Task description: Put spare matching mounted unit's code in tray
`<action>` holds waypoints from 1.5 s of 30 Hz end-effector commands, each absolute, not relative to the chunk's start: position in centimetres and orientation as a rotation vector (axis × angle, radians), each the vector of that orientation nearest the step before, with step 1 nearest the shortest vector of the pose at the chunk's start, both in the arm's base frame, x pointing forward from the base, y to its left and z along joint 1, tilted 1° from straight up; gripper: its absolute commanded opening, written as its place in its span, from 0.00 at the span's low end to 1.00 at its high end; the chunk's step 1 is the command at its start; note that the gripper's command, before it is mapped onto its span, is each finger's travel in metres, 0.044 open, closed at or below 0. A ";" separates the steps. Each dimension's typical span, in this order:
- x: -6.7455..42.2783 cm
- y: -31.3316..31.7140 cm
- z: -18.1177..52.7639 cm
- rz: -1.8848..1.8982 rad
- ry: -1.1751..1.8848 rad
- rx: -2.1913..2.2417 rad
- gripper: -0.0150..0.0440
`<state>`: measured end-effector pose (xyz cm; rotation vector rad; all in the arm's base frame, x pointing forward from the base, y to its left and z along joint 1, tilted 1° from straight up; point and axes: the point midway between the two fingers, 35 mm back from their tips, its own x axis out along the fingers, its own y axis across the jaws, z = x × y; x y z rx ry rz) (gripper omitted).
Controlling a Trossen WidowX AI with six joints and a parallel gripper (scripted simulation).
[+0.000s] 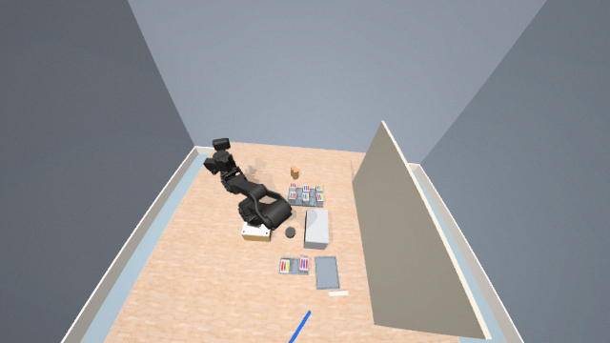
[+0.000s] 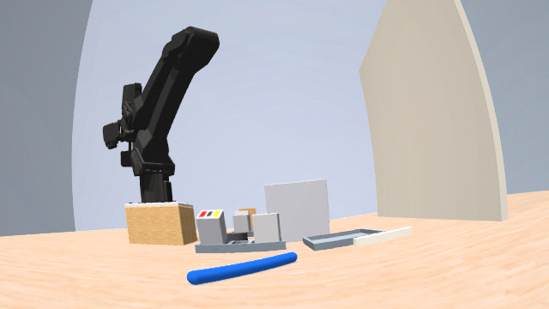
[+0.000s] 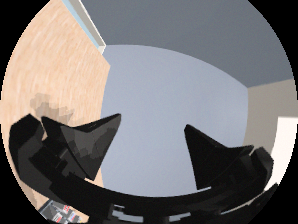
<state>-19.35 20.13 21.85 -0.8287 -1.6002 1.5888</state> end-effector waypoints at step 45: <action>24.2 29.1 18.3 0.976 0.624 -0.972 1.00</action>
